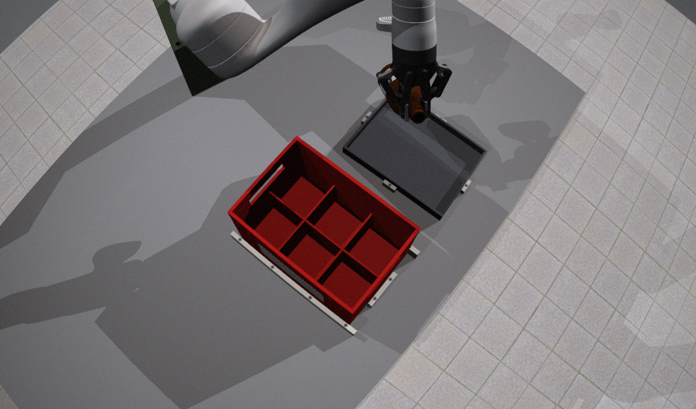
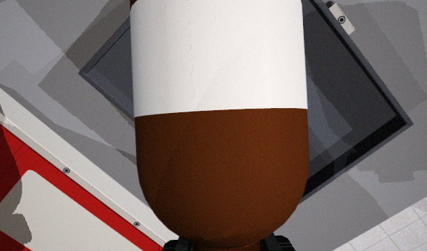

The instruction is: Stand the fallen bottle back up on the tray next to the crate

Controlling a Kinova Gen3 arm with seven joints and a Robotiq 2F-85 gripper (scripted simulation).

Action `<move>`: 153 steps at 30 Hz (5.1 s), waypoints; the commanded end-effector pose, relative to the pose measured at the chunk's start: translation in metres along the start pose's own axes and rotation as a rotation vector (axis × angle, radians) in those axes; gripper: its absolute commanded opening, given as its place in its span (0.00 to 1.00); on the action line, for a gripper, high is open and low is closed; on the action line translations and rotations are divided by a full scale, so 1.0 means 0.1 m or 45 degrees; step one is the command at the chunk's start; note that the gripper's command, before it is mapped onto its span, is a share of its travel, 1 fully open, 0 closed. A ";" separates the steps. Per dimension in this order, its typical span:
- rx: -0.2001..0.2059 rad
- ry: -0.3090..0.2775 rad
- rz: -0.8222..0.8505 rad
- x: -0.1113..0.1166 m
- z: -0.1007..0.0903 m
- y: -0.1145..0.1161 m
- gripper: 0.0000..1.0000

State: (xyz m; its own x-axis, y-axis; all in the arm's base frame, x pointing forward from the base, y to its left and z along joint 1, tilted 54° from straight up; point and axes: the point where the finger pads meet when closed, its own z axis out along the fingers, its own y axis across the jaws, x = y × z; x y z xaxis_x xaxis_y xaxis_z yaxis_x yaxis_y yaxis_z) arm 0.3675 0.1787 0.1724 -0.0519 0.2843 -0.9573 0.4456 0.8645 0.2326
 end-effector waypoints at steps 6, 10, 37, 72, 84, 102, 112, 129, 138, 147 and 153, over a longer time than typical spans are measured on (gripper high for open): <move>-0.007 -0.053 -0.012 0.02 -0.01 0.00 0.00; -0.008 -0.066 -0.012 0.02 -0.01 0.00 0.00; -0.008 -0.071 -0.012 0.02 -0.01 0.00 0.00; -0.006 -0.141 -0.012 0.02 0.00 0.00 0.00; -0.007 -0.231 -0.011 0.03 0.00 0.00 0.00; -0.009 -0.293 -0.011 0.03 -0.01 0.00 0.00; -0.009 -0.293 -0.011 0.03 -0.01 0.00 0.00; -0.009 -0.293 -0.011 0.03 -0.01 0.00 0.00; -0.009 -0.293 -0.011 0.03 -0.01 0.00 0.00; -0.009 -0.306 -0.011 0.03 -0.01 0.00 0.00; -0.009 -0.333 -0.011 0.03 -0.01 0.00 0.00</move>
State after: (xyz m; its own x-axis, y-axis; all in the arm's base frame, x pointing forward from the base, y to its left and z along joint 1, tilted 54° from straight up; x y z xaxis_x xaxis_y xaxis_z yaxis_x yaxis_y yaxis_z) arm 0.3667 0.1795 0.1709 0.1718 0.1672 -0.9708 0.4414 0.8680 0.2276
